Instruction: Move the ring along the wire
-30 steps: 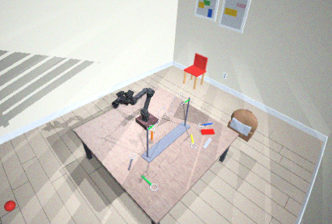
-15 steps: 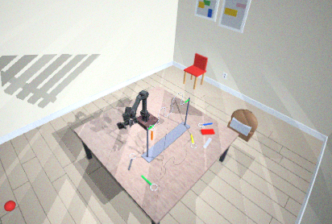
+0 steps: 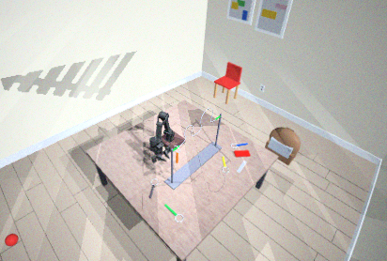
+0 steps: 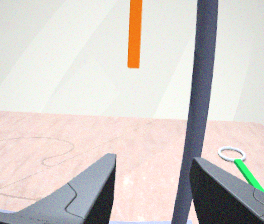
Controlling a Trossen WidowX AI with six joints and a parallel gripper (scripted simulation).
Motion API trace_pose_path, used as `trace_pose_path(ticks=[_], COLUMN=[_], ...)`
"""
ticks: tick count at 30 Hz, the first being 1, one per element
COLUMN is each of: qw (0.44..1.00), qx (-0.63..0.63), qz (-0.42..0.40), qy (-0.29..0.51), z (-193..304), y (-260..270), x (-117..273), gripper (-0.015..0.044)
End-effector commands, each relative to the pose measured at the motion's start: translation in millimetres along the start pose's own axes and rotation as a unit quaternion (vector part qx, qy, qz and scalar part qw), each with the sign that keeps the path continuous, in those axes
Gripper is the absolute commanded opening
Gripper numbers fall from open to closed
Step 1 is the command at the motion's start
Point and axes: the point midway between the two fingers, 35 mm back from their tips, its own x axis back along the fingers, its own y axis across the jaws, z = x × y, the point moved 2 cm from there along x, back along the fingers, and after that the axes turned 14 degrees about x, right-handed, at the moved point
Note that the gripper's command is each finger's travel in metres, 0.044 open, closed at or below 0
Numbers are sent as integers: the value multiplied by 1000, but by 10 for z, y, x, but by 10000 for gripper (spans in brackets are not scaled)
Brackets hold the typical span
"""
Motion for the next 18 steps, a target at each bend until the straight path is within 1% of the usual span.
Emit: trace_pose_path(ticks=[1, 4, 11, 18], qw=[1000, 1000, 1000, 1000], qx=[11, 11, 12, 12], qz=[-13, -13, -13, -13], qy=[-3, -3, -4, -5], z=[11, -31, -479, -493], y=[59, 43, -36, -39], x=[-7, -48, -421, -455], gripper=[160, 160, 160, 160])
